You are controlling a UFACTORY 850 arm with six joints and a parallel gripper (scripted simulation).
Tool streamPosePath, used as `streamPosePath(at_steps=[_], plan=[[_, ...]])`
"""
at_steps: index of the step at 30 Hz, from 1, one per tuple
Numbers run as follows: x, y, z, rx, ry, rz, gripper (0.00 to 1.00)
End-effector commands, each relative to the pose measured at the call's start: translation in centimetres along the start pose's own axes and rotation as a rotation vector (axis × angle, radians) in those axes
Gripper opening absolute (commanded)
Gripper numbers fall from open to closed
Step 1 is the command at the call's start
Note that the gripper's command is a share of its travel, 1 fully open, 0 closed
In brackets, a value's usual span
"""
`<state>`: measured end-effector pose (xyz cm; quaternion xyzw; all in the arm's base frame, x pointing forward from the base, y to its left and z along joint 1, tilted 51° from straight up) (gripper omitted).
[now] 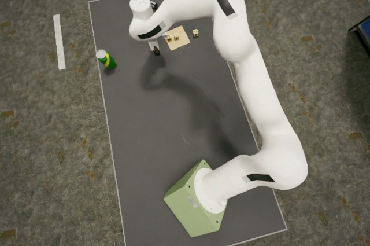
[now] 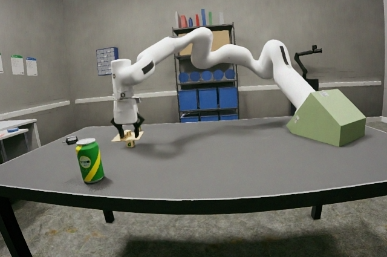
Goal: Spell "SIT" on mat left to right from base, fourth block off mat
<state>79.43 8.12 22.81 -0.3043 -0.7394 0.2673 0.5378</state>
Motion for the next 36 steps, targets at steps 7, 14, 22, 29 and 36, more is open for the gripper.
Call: streamPosePath(at_steps=[7, 14, 22, 29, 36], plan=[[0.1, 0.0, -0.1, -0.001, -0.002, -0.001, 0.69], [0.1, 0.0, -0.1, -0.001, -0.002, -0.001, 0.69], [-0.7, 0.0, -0.1, -0.001, -0.002, -0.001, 0.69], [-2.1, 0.0, -0.1, -0.001, -0.002, -0.001, 0.69], [-3.0, 0.0, -0.1, -0.001, -0.002, -0.001, 0.69]])
Point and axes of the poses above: the point where the finger pads meet when closed, its own x axis back along the fingers, its own z axis across the jaws, y = z × x, the point moved 7 cm from there along x, back along the fingers, and after that the axes turned 3 degrees about x, right-handed, at the moved point
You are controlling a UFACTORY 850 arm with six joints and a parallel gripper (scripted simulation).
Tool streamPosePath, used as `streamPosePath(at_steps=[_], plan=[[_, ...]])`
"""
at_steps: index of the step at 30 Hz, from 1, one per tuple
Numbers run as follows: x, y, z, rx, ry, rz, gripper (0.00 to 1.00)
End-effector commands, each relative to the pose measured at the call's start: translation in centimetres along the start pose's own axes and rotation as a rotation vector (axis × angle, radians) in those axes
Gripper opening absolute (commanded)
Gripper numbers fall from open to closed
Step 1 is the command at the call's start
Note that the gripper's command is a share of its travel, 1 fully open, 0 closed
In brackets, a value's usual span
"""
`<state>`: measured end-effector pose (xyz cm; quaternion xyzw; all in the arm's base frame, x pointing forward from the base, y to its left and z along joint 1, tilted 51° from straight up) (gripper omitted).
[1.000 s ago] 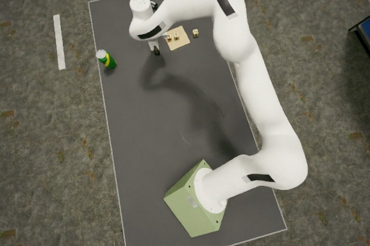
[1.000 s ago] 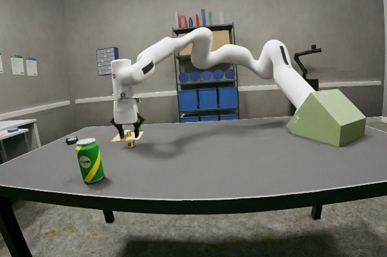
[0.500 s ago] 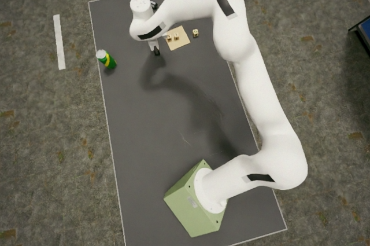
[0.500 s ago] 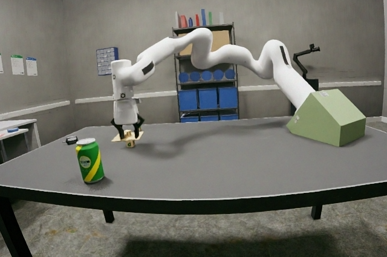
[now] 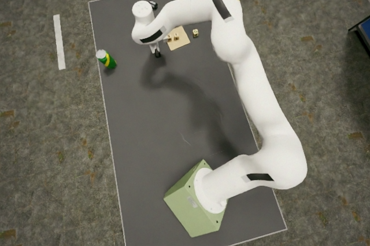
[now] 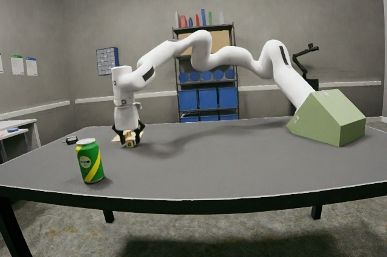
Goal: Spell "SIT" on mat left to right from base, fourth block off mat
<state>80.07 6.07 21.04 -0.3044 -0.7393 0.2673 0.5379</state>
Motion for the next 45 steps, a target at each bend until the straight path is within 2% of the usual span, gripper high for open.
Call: streamPosePath(at_steps=[1, 42, 43, 45], plan=[[-0.34, -0.01, -0.09, -0.001, -0.002, -0.001, 0.69], [-0.63, -0.01, -0.09, -0.001, -0.002, -0.001, 0.69], [-0.63, -0.01, -0.09, -0.001, -0.002, -0.001, 0.48], [-0.63, -0.01, -0.09, -0.001, -0.002, -0.001, 0.48]])
Point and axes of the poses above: the point where the finger pads meet when closed, its own x axis back along the fingers, its own z axis across the jaws, y = z × x, the point moved 7 cm from there along x, back along the fingers, and after that the axes turned 3 degrees about x, right-handed, at the moved point
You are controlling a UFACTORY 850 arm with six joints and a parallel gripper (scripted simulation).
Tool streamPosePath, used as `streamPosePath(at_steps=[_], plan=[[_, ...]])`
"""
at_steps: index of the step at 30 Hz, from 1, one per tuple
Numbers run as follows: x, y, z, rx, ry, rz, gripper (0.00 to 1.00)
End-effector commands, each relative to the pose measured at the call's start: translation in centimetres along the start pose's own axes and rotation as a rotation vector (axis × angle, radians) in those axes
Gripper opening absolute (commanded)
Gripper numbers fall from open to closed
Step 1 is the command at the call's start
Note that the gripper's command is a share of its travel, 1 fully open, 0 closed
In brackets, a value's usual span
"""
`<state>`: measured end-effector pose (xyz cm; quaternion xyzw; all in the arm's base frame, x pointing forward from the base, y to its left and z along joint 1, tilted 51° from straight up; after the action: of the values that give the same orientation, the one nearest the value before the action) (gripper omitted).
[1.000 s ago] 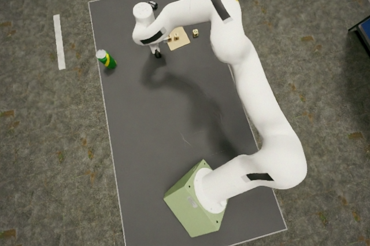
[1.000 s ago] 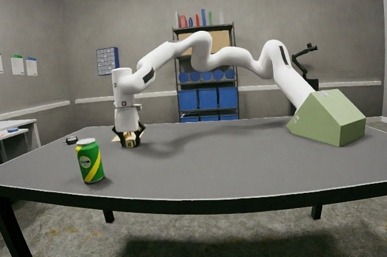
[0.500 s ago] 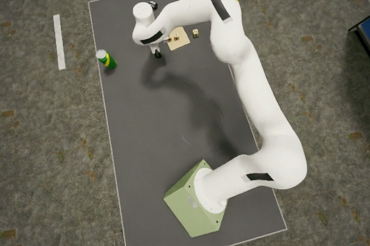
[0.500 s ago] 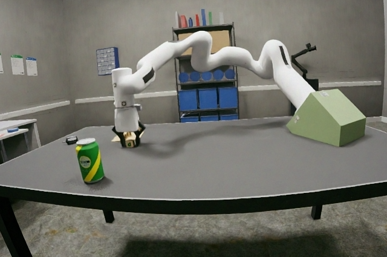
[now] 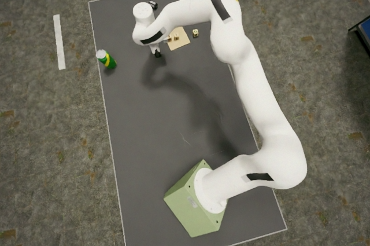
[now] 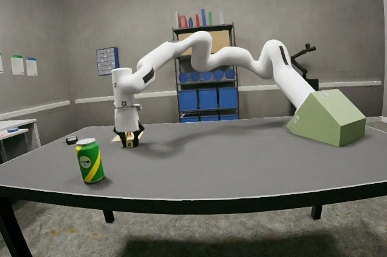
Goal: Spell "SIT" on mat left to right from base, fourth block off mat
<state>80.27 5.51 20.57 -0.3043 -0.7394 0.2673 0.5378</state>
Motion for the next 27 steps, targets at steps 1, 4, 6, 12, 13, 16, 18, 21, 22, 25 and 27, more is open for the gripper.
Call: streamPosePath(at_steps=[1, 4, 6, 12, 13, 16, 18, 21, 22, 25, 27], plan=[[0.12, -0.01, -0.06, -0.001, -0.002, -0.001, 0.48], [0.12, -0.01, -0.06, -0.001, -0.002, -0.001, 0.48], [0.12, -0.01, -0.06, -0.001, -0.002, -0.001, 0.48], [0.12, -0.01, -0.06, -0.001, -0.002, -0.001, 0.48], [0.12, -0.01, -0.06, -0.001, -0.002, -0.001, 0.48], [0.12, -0.01, -0.06, -0.001, -0.002, -0.001, 0.28], [0.12, -0.01, -0.06, -0.001, -0.002, -0.001, 0.28], [0.12, -0.01, -0.06, -0.001, -0.002, -0.001, 0.28], [0.12, -0.01, -0.06, -0.001, -0.002, -0.001, 0.28], [0.12, -0.01, -0.06, -0.001, -0.002, -0.001, 0.28], [0.12, -0.01, -0.06, -0.001, -0.002, -0.001, 0.28]])
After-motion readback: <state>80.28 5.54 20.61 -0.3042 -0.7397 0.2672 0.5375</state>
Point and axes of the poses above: the point where the finger pads meet when closed, its own x axis back along the fingers, its own z axis across the jaws, y = z × x, the point moved 7 cm from there along x, back along the fingers, and after that the axes turned 3 degrees about x, right-handed, at the moved point
